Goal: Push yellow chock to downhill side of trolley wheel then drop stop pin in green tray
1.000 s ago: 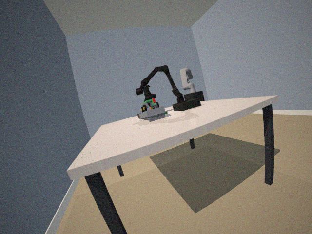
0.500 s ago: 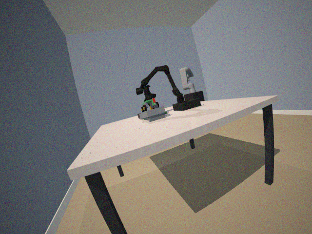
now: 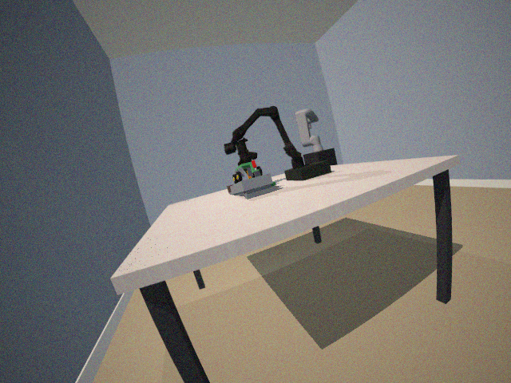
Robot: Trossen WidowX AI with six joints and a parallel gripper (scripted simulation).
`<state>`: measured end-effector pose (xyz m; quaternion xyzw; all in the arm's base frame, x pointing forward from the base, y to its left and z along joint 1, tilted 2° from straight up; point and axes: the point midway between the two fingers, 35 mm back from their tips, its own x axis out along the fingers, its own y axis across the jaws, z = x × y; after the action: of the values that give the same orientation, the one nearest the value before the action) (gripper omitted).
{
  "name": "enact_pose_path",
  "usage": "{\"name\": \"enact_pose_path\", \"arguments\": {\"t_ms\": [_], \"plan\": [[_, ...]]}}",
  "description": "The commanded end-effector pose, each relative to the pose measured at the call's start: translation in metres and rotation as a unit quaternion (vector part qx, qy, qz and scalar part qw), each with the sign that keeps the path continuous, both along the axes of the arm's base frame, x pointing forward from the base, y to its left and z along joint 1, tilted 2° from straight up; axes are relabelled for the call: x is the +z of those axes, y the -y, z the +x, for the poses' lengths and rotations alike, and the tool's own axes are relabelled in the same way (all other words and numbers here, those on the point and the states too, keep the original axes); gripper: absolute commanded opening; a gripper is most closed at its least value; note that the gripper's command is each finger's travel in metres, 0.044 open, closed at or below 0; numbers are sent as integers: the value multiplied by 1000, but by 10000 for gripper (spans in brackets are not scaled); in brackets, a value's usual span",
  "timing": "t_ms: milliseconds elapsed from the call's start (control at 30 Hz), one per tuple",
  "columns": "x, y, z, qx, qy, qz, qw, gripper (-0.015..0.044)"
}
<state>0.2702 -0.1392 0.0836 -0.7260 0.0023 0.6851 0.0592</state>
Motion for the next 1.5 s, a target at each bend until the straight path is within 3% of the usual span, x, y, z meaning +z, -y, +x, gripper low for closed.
{"name": "enact_pose_path", "arguments": {"t_ms": [0,433,567,633,700,1000,1267,1467], "plan": [[15,2,0,1,5,1,1000,190],[55,5,-2,1,5,1,1000,190],[47,5,-3,0,2,0,1000,295],[48,4,-1,12,7,-2,1000,242],[51,2,4,45,20,-9,999,190],[67,-10,22,174,59,-58,981,190],[76,-67,41,348,80,-45,933,190],[83,-118,49,496,98,-28,862,190]]}}
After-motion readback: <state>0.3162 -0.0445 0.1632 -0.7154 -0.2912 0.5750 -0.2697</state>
